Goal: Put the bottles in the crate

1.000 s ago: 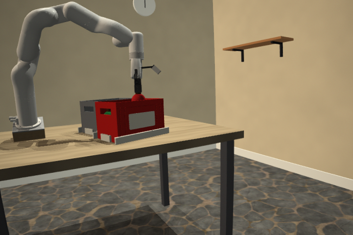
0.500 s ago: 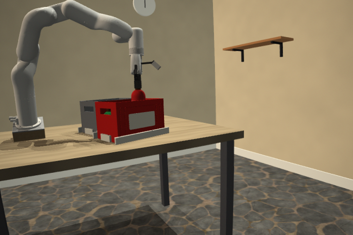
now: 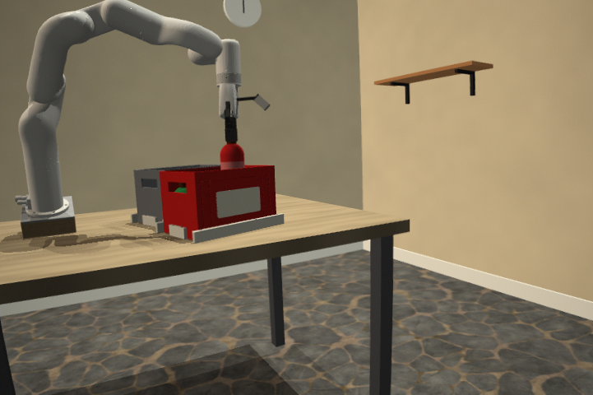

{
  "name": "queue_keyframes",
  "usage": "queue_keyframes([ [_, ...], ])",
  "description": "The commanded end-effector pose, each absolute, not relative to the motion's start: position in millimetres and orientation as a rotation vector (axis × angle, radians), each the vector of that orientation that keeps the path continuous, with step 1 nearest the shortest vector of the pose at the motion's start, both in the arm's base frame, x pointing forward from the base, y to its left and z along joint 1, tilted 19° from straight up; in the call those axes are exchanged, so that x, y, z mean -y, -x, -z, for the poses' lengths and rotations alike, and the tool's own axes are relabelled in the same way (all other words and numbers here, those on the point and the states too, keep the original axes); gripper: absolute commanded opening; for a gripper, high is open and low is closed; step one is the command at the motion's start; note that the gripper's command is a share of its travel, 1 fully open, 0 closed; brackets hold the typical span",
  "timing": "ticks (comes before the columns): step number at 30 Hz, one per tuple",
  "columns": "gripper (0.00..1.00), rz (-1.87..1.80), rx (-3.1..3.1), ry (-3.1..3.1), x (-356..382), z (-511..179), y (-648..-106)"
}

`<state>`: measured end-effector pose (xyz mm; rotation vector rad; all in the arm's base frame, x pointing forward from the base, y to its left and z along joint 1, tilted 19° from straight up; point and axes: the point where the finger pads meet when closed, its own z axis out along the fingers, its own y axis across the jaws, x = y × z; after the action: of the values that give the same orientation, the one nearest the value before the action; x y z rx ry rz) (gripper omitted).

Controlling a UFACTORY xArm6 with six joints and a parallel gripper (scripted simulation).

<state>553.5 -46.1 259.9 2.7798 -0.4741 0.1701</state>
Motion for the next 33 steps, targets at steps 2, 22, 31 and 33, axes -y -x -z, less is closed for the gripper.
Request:
queue_keyframes([
  [2,0.00,-0.177,0.474,-2.780,42,-271,-554],
  [22,0.00,-0.177,0.474,-2.781,33,-298,-552],
  [31,0.00,-0.177,0.474,-2.781,29,-311,-551],
  [33,0.00,-0.177,0.474,-2.781,28,-314,-551],
])
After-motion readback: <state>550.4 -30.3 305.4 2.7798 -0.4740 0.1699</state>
